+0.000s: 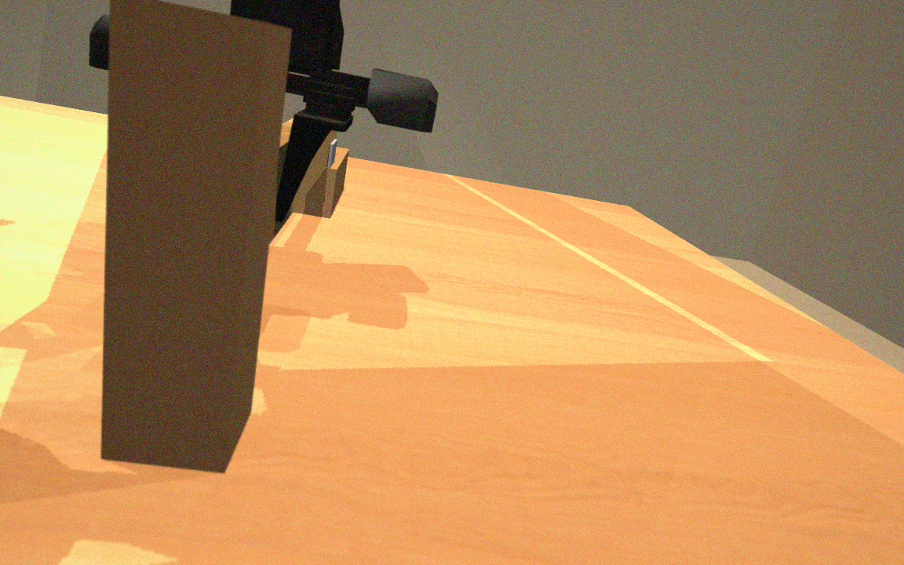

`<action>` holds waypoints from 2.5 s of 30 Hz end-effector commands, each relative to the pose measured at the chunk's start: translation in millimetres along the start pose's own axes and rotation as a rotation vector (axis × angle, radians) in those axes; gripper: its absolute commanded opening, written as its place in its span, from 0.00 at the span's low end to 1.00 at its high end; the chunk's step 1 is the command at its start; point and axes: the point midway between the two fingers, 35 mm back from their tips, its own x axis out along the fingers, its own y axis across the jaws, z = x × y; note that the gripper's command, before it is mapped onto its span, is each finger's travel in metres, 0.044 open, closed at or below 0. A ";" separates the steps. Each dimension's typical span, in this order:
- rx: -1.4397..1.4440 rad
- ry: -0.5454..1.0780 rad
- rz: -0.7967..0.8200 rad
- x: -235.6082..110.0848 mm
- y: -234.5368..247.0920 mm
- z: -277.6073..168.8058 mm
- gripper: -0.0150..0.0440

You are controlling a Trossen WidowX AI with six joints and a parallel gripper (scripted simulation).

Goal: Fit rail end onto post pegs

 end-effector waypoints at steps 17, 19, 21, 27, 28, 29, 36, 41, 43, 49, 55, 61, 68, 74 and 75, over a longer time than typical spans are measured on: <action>-0.002 0.002 -0.004 -1.0 -0.7 -7.3 0.25; -0.002 0.002 -0.004 -1.1 -0.7 -7.9 0.25; -0.002 0.002 -0.004 -1.2 -0.7 -8.5 0.25; -0.002 0.002 -0.004 -1.5 -0.6 -10.4 0.25; -0.002 0.002 -0.004 -1.5 -0.6 -10.7 0.25; -0.002 0.002 -0.004 -1.6 -0.6 -11.1 0.25; -0.002 0.002 -0.004 -1.7 -0.6 -13.3 0.25; -0.002 0.002 -0.004 -1.7 -0.6 -14.8 0.25; -0.002 0.002 -0.004 -1.7 -0.6 -15.4 0.25; -0.002 0.002 -0.004 -1.6 -0.7 -17.3 0.25; -0.002 0.002 -0.004 -1.6 -0.8 -19.1 0.25; -0.002 0.002 -0.004 -1.7 -1.0 -21.0 0.25; -0.002 0.003 -0.004 -1.8 -1.1 -23.1 0.25; -0.002 0.003 -0.004 -1.9 -1.1 -24.9 0.25; -0.002 0.003 -0.004 -1.9 -1.2 -25.2 0.25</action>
